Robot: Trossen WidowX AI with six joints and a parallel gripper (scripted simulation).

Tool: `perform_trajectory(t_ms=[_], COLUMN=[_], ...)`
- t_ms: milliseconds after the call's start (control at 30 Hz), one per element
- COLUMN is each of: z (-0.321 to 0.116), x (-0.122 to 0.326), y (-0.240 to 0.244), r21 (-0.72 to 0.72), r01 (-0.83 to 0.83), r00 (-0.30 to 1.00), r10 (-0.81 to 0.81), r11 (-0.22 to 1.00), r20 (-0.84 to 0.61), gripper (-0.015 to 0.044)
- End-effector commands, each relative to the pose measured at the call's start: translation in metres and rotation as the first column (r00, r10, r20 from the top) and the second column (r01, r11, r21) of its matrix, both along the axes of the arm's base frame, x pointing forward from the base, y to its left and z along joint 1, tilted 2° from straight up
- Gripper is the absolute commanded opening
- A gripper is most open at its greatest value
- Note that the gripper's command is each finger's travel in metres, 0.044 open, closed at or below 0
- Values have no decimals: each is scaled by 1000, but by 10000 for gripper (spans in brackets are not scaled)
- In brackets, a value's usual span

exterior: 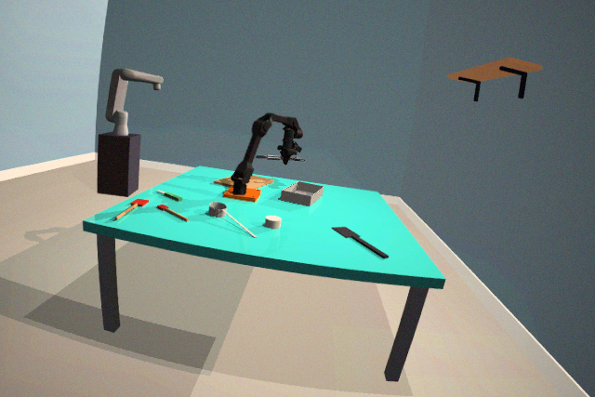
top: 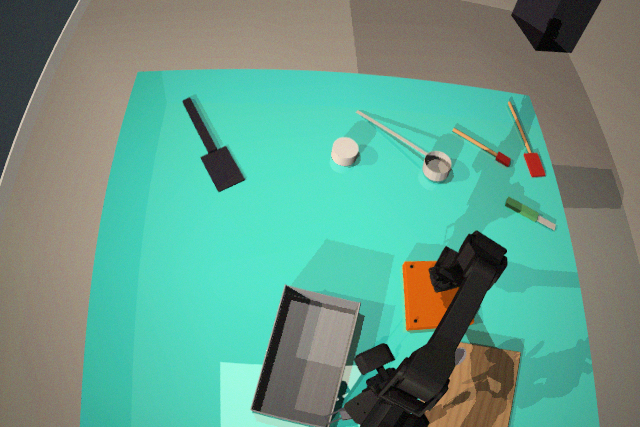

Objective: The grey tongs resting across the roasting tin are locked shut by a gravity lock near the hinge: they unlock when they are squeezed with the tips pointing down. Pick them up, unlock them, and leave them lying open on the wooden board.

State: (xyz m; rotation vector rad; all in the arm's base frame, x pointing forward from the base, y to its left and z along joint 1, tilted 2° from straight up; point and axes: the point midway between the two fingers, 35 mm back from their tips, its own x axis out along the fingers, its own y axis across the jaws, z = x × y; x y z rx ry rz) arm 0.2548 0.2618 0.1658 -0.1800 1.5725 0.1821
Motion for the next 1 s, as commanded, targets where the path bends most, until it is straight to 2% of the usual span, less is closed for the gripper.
perform_trajectory(t_ms=[0, 467, 967], z=[1, 3, 5], x=[-7, -75, -162], y=[6, 54, 87], r21=[4, 12, 23], r01=[-37, -319, -615], r00=[999, 948, 788], r10=[37, 319, 615], r11=[999, 948, 788], r20=[-3, -2, -1], gripper=[-150, -150, -150])
